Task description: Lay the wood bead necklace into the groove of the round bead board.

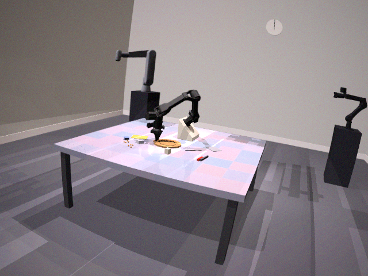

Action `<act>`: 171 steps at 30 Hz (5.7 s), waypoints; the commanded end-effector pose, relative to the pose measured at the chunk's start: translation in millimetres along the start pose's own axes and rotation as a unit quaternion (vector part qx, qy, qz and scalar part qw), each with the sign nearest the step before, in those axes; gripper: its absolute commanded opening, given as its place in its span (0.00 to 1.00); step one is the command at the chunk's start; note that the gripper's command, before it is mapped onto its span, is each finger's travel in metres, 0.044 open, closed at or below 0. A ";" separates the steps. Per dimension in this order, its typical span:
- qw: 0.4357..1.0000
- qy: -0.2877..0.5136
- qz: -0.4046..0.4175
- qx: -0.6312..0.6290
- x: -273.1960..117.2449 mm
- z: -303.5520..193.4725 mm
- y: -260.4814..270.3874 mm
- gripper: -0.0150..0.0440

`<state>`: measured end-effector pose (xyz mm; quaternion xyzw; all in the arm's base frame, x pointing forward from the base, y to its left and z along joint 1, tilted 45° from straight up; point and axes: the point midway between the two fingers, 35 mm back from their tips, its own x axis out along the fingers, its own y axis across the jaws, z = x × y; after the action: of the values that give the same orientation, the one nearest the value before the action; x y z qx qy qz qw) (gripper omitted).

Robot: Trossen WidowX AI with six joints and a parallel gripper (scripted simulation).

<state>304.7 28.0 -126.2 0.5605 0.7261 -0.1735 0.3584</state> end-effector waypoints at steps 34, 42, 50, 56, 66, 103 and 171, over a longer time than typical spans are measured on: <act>1.000 0.000 0.000 0.000 -0.2 0.0 0.2 0.25; 1.000 0.000 0.000 0.000 -0.2 0.0 0.2 0.25; 1.000 0.000 0.000 0.000 -0.2 0.0 0.2 0.25; 1.000 0.000 0.000 0.000 -0.2 0.0 0.2 0.25; 1.000 0.003 -0.001 0.003 -6.9 -0.9 -1.3 0.25; 1.000 0.001 0.003 0.001 -5.4 4.9 -13.6 0.65; 0.999 0.002 0.000 -0.049 -6.5 5.2 1.9 0.46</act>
<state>314.2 14.8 -119.6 0.5428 0.7299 -0.1347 0.3931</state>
